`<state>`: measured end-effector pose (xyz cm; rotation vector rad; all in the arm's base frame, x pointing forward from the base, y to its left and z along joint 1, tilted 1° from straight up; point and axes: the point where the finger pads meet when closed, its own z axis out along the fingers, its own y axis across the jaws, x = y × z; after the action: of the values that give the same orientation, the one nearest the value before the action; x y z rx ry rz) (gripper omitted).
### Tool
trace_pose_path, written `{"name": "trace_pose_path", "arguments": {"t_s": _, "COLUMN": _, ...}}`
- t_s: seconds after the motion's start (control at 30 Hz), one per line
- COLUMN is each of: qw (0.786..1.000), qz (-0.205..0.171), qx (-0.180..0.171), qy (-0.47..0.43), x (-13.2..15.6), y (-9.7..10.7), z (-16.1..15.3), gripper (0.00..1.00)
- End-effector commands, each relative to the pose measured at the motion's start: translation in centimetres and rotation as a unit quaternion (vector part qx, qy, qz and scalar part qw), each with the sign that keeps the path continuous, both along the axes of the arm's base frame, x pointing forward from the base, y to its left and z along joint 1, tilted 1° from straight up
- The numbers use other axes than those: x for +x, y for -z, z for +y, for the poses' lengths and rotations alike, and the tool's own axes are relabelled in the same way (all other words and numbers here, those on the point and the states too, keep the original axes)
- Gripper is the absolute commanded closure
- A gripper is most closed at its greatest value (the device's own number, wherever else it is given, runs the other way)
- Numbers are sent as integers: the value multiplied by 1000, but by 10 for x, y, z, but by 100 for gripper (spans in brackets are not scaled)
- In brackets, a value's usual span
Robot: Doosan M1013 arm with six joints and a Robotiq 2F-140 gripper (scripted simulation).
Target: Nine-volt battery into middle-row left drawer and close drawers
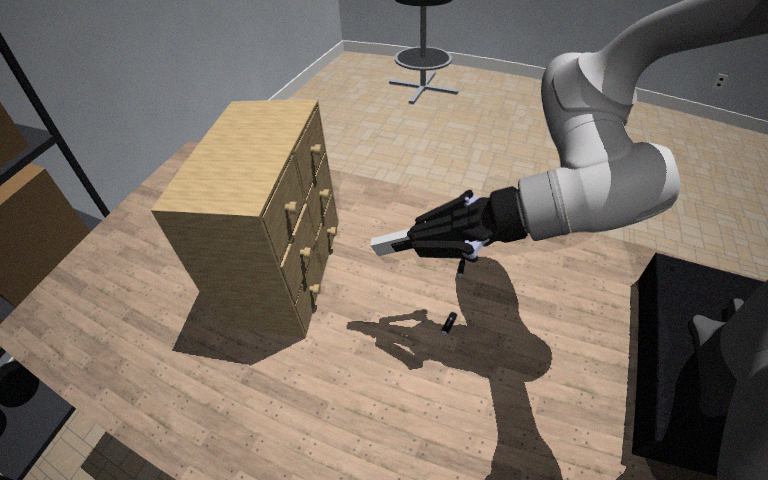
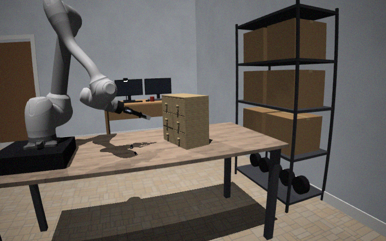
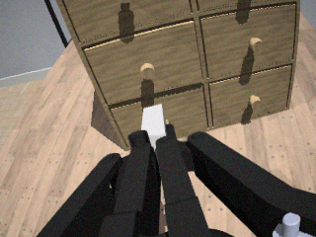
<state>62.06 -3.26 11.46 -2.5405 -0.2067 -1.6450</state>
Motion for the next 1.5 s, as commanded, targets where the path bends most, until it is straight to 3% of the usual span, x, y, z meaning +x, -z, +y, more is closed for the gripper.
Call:
{"name": "trace_pose_path", "arguments": {"t_s": 0.0, "qw": 1000, "qz": 24, "qx": -2, "qy": -2, "x": -2, "y": -7, "z": -1, "gripper": 100}}
{"name": "trace_pose_path", "arguments": {"t_s": 0.23, "qw": 997, "qz": 79, "qx": -12, "qy": -2, "x": -12, "y": -16, "z": -3, "gripper": 100}}
{"name": "trace_pose_path", "arguments": {"t_s": 1.47, "qw": 965, "qz": 260, "qx": -44, "qy": -6, "x": -43, "y": -47, "z": -8, "gripper": 100}}
